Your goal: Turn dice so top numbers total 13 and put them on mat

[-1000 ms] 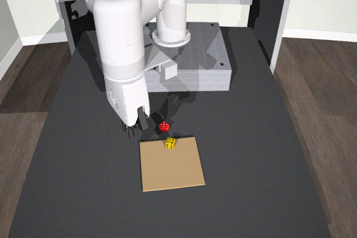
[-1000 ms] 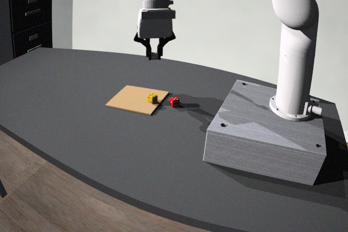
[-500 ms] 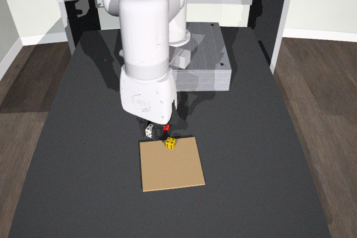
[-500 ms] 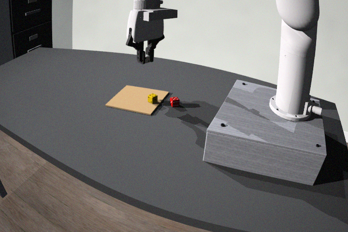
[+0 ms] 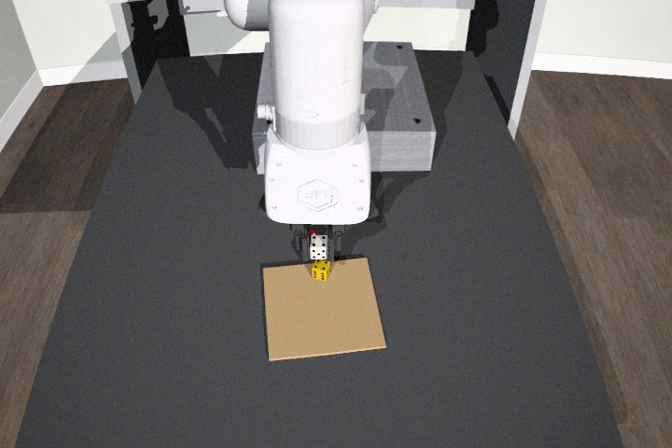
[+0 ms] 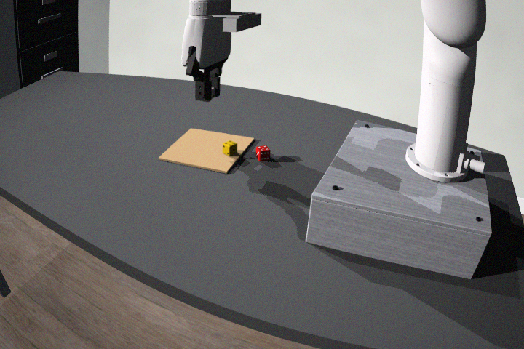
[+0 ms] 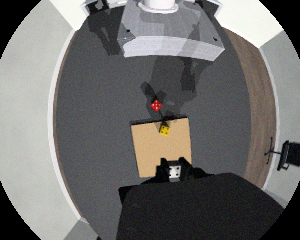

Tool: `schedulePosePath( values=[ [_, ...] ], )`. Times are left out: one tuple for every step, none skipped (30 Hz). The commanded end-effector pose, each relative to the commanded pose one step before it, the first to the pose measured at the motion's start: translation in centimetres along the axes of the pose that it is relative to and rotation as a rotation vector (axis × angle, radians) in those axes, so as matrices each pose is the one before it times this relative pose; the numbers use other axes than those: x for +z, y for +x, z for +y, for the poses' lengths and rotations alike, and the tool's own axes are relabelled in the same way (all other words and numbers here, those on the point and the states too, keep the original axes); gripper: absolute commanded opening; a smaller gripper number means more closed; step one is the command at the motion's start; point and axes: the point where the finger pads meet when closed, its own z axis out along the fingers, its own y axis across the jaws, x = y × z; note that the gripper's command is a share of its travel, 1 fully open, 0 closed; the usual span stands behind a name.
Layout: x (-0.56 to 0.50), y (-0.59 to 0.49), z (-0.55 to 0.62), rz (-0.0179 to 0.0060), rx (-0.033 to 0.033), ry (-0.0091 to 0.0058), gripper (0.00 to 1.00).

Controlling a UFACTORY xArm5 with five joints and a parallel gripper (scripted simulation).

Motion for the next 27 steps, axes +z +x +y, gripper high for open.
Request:
schedulePosePath(
  values=[
    [-0.124, -0.136, 0.123, -0.00346, -0.01962, -0.00016, 0.15],
    [0.000, 0.000, 0.000, 0.00000, 0.00000, 0.00000, 0.15],
    [0.000, 0.000, 0.000, 0.00000, 0.00000, 0.00000, 0.15],
    [0.000, 0.000, 0.000, 0.00000, 0.00000, 0.00000, 0.15],
    [0.000, 0.000, 0.000, 0.00000, 0.00000, 0.00000, 0.15],
    [0.000, 0.000, 0.000, 0.00000, 0.00000, 0.00000, 0.15],
    [0.000, 0.000, 0.000, 0.00000, 0.00000, 0.00000, 0.15],
    [0.000, 0.000, 0.000, 0.00000, 0.00000, 0.00000, 0.15],
    [0.000, 0.000, 0.000, 0.00000, 0.00000, 0.00000, 0.15],
    [0.002, 0.000, 0.000, 0.00000, 0.00000, 0.00000, 0.15],
    [0.014, 0.000, 0.000, 0.00000, -0.00001, 0.00000, 0.15],
    [0.035, 0.000, 0.000, 0.00000, -0.00002, 0.00000, 0.15],
    [0.064, 0.000, 0.001, 0.00001, -0.00003, 0.00000, 0.15],
    [0.100, 0.000, 0.001, 0.00001, -0.00005, 0.00000, 0.15],
    [0.140, 0.000, 0.002, 0.00001, -0.00007, 0.00000, 0.15],
    [0.000, 0.000, 0.000, 0.00000, 0.00000, 0.00000, 0.15],
    [0.000, 0.000, 0.000, 0.00000, 0.00000, 0.00000, 0.15],
    [0.182, 0.000, 0.002, 0.00001, -0.00006, 0.00000, 0.15],
    [0.226, -0.001, 0.003, 0.00000, 0.00000, 0.00000, 0.15],
    [0.271, 0.000, 0.003, 0.00000, 0.00000, 0.00000, 0.15],
    [0.315, -0.001, 0.004, 0.00000, 0.00000, 0.00000, 0.15],
    [0.358, -0.001, 0.004, 0.00000, 0.00000, 0.00000, 0.15],
    [0.398, -0.001, 0.005, 0.00000, 0.00000, 0.00000, 0.15],
    [0.434, -0.001, 0.005, 0.00000, 0.00000, 0.00000, 0.15],
    [0.461, -0.001, 0.005, 0.00000, 0.00000, -0.00001, 0.15],
    [0.480, -0.001, 0.005, 0.00000, 0.00000, -0.00001, 0.15],
    [0.493, -0.001, 0.006, 0.00000, 0.00000, -0.00001, 0.15]
  ],
)
